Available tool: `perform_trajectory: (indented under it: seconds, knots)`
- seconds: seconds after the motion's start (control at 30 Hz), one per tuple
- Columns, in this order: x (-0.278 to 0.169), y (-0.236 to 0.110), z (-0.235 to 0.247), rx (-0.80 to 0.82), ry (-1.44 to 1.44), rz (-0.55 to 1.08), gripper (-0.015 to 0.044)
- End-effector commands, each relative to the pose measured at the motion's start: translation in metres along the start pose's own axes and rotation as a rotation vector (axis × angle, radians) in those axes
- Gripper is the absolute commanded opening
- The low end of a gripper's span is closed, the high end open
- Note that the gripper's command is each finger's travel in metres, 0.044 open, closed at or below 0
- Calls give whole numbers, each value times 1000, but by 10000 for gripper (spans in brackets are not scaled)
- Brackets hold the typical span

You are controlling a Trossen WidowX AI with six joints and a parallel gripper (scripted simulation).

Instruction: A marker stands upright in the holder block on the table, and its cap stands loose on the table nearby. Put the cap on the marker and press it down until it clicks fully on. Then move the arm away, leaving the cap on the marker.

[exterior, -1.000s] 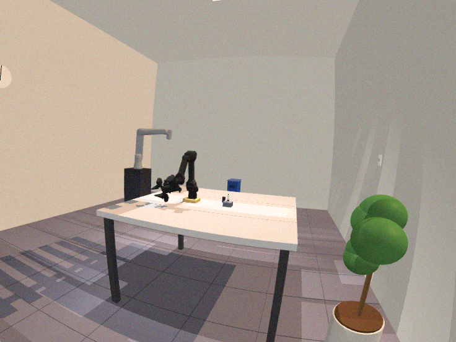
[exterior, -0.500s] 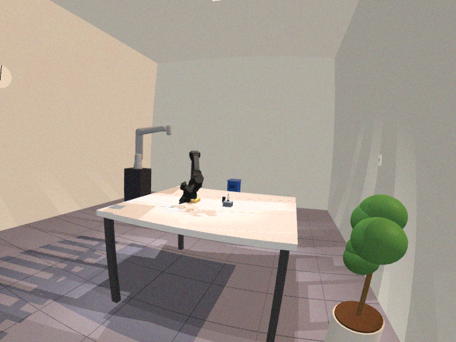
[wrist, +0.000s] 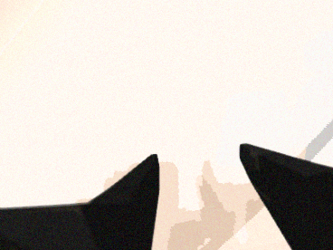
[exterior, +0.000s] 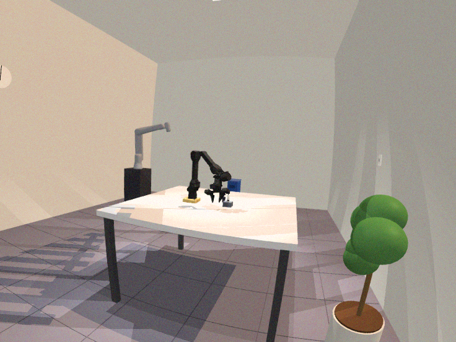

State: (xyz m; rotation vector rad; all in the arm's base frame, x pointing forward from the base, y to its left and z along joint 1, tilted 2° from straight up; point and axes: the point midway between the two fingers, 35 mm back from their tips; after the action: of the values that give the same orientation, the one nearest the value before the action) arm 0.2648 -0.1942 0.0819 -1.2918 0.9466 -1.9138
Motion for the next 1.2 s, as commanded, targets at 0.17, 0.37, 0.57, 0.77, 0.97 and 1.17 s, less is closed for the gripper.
perform_trajectory:
  seconds: [0.17,0.37,0.57,0.77,0.97,1.17]
  knots:
    - [-129,-92,7,89,-620,315,245]
    - [-194,-160,-29,123,-1022,487,245]
    - [-217,-200,-66,133,-1277,584,245]
    - [-217,-201,-69,133,-1277,584,245]
    - [-233,-173,-76,133,-1277,584,245]
    - [-236,-167,-78,133,-1277,584,245]
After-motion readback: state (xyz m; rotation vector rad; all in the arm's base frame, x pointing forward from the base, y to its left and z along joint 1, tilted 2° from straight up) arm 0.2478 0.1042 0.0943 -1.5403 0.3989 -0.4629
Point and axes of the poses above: the point midway between the two fingers, 35 mm back from their tips, its own y axis out along the fingers, its own z axis across the jaws, x = y × z, and after that the axes turned 3 degrees about y, right-handed
